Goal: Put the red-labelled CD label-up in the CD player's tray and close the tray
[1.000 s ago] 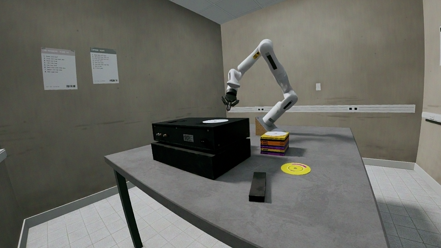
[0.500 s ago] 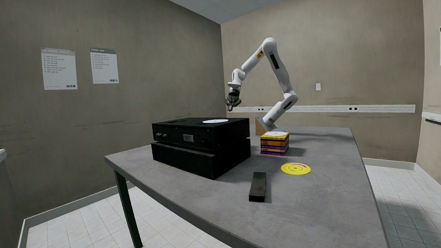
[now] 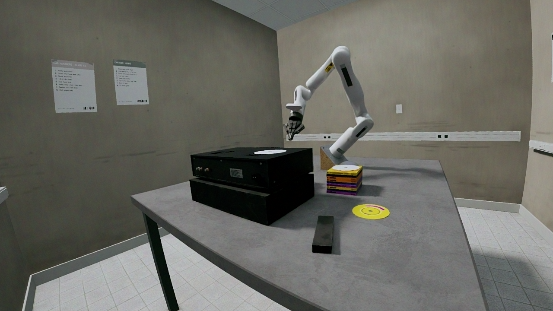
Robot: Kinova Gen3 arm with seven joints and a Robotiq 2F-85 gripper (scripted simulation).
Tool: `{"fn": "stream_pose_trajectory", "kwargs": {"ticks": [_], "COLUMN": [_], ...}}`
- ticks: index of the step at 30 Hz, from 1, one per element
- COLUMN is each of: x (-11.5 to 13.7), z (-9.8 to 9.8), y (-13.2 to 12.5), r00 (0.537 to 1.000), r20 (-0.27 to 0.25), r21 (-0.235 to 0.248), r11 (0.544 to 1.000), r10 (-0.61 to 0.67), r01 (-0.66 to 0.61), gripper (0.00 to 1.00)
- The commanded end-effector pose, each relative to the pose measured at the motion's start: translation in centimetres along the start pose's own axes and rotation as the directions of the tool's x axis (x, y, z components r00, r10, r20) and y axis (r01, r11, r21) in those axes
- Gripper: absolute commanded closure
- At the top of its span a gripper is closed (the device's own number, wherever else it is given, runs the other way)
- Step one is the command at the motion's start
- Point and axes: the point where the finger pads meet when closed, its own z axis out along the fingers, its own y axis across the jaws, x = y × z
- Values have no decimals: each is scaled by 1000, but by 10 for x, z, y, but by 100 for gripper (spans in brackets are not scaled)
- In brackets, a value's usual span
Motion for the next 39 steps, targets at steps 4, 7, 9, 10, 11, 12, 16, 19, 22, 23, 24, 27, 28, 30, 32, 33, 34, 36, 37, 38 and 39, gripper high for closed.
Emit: {"fn": "stream_pose_trajectory", "kwargs": {"ticks": [4, 7, 9, 10, 11, 12, 16, 19, 22, 23, 24, 27, 28, 30, 32, 33, 34, 36, 37, 38, 39], "x": [0, -1, -1, -1, -2, -2, -3, -3, -4, -4, -4, -4, -4, -4, -4, -4, -4, -4, -4, -4, -5], "z": [0, 0, 0, 0, 0, 0, 0, 0, 0, 0, 0, 0, 0, 0, 0, 0, 0, 0, 0, 0, 0], "y": [-4, -5, -5, -5, -6, -6, -7, -7, -8, -8, -8, -8, -8, -8, -8, -9, -9, -9, -9, -9, -9], "r00": [998, 996, 996, 995, 995, 994, 991, 988, 986, 986, 985, 985, 984, 983, 982, 982, 982, 982, 981, 981, 981], "r20": [11, 14, 14, 15, 16, 17, 21, 22, 24, 24, 25, 25, 25, 26, 26, 26, 26, 27, 27, 27, 27], "r21": [-14, -20, -20, -22, -24, -25, -31, -35, -38, -39, -40, -40, -41, -42, -43, -43, -44, -44, -44, -45, -45], "r11": [998, 996, 996, 995, 995, 994, 990, 988, 986, 985, 985, 984, 984, 983, 982, 982, 982, 981, 981, 981, 981], "r10": [59, 86, 86, 94, 102, 110, 136, 151, 164, 167, 171, 174, 176, 181, 185, 186, 187, 189, 190, 191, 191], "r01": [-59, -86, -86, -94, -102, -109, -135, -150, -163, -166, -170, -173, -175, -180, -183, -185, -186, -188, -189, -189, -190], "gripper": [90, 90, 90, 90, 90, 90, 90, 90, 90, 90, 90, 90, 90, 90, 90, 90, 90, 90, 90, 90, 90]}}
